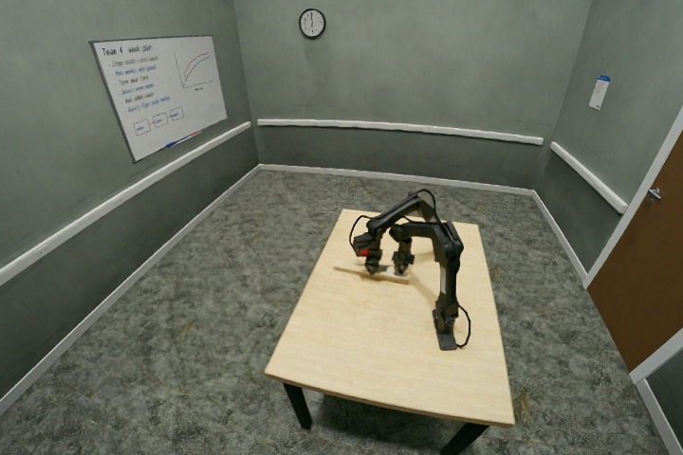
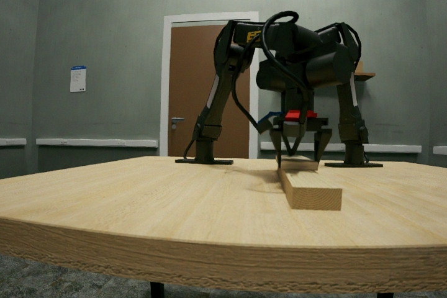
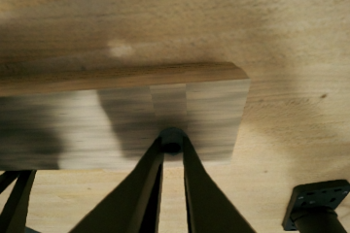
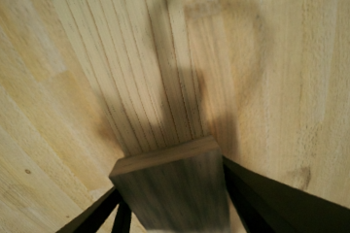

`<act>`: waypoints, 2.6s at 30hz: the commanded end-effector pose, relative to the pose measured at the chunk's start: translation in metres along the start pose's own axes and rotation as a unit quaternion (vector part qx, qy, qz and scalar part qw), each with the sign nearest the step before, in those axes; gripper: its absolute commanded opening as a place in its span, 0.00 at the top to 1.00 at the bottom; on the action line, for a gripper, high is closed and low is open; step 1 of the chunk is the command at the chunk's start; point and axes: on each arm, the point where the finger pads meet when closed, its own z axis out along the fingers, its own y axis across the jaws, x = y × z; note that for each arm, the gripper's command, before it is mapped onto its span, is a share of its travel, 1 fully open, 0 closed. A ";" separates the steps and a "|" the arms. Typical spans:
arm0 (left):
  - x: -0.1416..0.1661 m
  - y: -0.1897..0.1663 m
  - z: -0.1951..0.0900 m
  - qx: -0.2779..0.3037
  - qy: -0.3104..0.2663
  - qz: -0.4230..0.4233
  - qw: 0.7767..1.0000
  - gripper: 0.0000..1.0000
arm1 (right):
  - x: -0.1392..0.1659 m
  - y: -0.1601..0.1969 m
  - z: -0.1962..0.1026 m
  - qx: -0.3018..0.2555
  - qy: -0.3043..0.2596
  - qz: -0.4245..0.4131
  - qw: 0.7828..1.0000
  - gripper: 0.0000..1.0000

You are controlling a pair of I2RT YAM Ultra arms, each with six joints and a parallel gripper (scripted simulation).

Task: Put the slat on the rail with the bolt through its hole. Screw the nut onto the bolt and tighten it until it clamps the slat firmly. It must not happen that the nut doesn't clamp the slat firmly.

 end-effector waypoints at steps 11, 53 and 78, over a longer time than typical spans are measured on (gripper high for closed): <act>0.000 -0.004 -0.002 -0.008 -0.008 0.272 0.962 0.88 | -0.002 0.001 -0.007 -0.004 -0.008 -0.001 1.000 0.28; 0.002 -0.007 -0.002 -0.006 -0.004 0.551 0.835 0.88 | -0.002 0.001 -0.007 -0.004 -0.008 -0.001 1.000 0.28; -0.002 0.003 -0.003 -0.015 -0.001 0.543 0.840 0.66 | -0.002 0.001 -0.006 -0.004 -0.007 -0.001 1.000 0.28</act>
